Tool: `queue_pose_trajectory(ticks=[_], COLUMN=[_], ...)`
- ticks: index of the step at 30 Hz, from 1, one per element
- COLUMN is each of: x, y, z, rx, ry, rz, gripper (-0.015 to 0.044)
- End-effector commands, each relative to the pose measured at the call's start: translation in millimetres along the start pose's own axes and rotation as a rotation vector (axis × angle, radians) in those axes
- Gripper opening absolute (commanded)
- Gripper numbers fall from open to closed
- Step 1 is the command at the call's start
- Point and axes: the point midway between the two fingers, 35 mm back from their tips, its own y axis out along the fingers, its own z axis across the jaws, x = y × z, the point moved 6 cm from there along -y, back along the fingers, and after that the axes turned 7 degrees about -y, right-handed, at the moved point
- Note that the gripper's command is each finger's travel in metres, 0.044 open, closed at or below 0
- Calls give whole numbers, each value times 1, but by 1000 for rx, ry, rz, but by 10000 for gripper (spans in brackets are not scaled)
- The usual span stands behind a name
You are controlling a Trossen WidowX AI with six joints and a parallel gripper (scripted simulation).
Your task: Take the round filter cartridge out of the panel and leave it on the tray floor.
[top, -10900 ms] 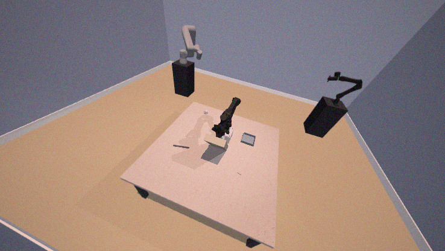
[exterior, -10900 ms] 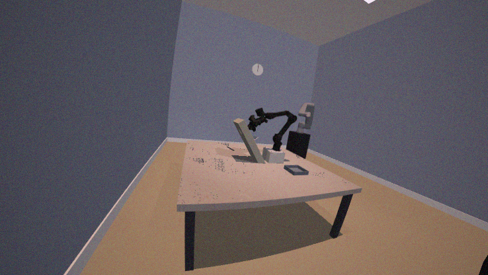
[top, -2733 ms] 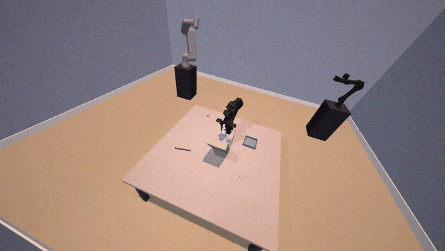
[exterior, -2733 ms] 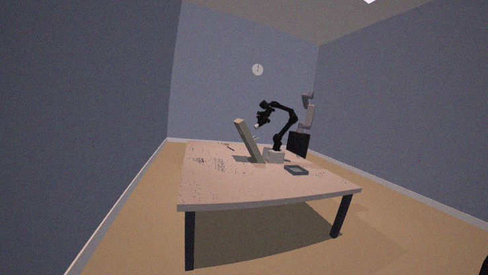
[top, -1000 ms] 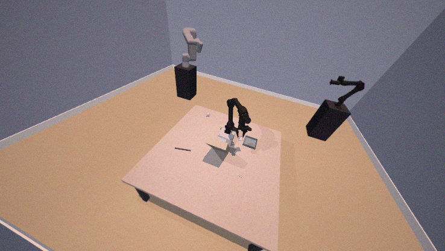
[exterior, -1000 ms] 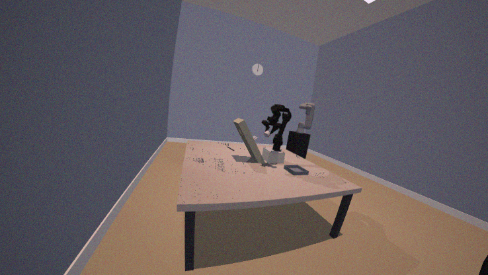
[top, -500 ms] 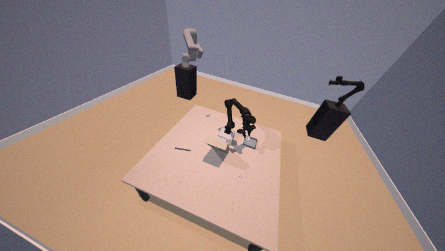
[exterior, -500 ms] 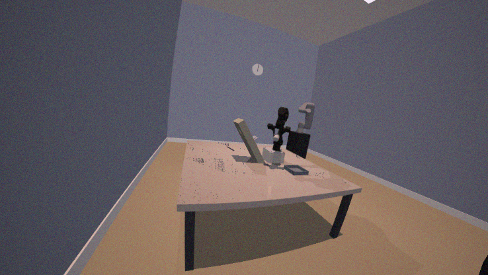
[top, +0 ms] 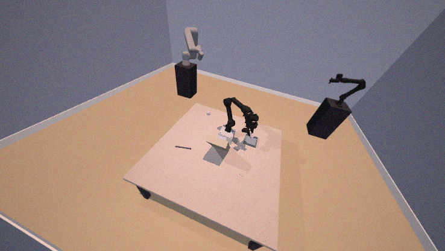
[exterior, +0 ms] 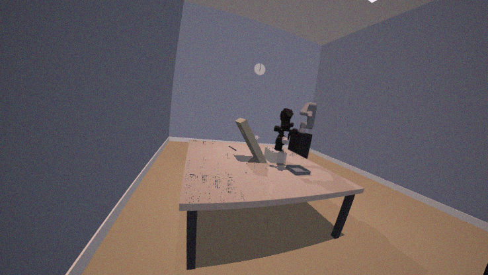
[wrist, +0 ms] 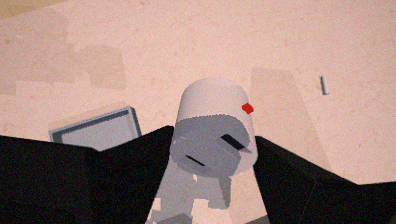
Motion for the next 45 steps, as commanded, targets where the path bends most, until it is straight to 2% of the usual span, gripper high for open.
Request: queue_pose_trajectory(ticks=[1,18,35,45], x=[-1,-26,-79,-93], y=[11,63,95,110], z=[11,79,143,153], rx=[28,165,303,323], ry=[-47,-273,-497,-530], rz=[-3,-21,-41,-44], gripper=[0,0,0,0])
